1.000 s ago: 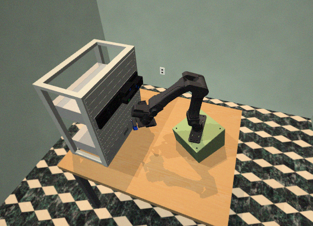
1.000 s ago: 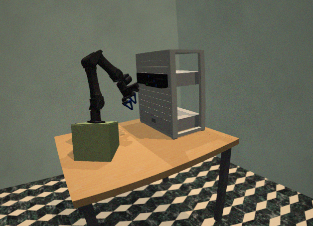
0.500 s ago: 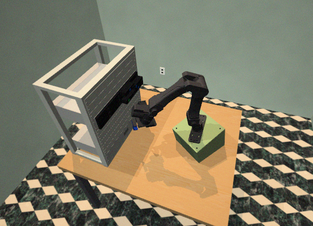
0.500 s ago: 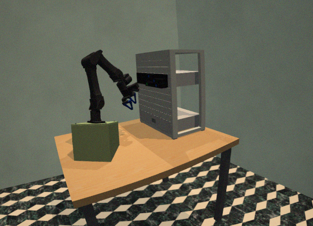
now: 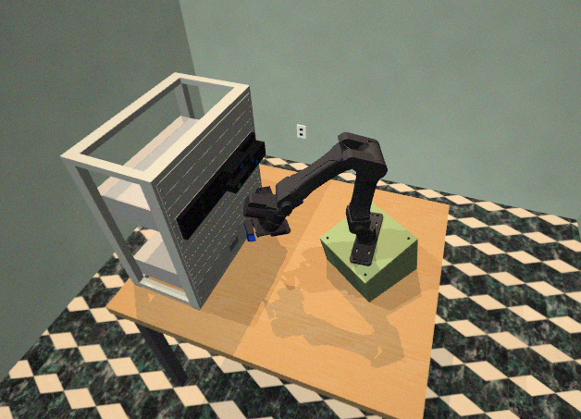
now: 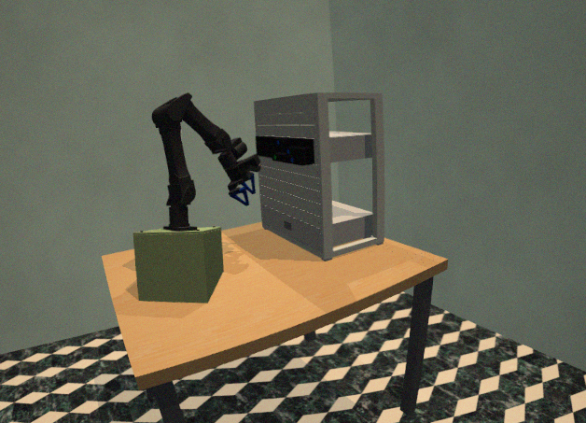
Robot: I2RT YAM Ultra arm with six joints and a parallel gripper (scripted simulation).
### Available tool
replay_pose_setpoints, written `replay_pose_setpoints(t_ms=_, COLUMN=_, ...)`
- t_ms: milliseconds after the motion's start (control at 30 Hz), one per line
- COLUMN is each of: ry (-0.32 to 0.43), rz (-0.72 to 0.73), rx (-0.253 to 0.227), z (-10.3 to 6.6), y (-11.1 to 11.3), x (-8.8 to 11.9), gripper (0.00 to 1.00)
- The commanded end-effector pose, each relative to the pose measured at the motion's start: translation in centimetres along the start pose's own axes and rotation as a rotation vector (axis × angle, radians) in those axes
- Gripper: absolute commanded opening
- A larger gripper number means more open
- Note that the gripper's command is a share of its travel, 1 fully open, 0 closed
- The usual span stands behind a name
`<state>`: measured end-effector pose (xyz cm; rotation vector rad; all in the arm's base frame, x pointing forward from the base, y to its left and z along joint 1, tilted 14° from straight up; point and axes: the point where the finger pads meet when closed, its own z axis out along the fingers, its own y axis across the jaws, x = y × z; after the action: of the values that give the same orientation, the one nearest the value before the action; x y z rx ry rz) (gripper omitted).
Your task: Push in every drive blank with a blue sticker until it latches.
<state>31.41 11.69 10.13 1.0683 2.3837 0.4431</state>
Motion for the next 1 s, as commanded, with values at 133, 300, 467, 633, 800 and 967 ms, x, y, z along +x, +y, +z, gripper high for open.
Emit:
replay_pose_setpoints(t_ms=133, ry=-0.016, rz=0.008, rx=-0.018, z=-0.4, y=0.0, x=-0.3, gripper=1.00)
replay_pose_setpoints(t_ms=300, ry=-0.023, rz=0.033, rx=-0.037, z=-0.6, y=-0.3, x=-0.7, gripper=1.00)
replay_pose_setpoints(t_ms=467, ry=-0.039, rz=0.068, rx=-0.088, z=-1.3, y=-0.6, x=-1.1, gripper=1.00)
replay_pose_setpoints(t_ms=633, ry=-0.054, rz=0.099, rx=-0.135, z=-2.0, y=-1.0, x=-1.4, gripper=1.00)
replay_pose_setpoints(t_ms=800, ry=-0.092, rz=0.170, rx=-0.235, z=-3.5, y=-2.0, x=-2.4, gripper=1.00)
replay_pose_setpoints(t_ms=967, ry=-0.116, rz=0.223, rx=-0.304, z=-4.7, y=-2.8, x=-3.1, gripper=1.00)
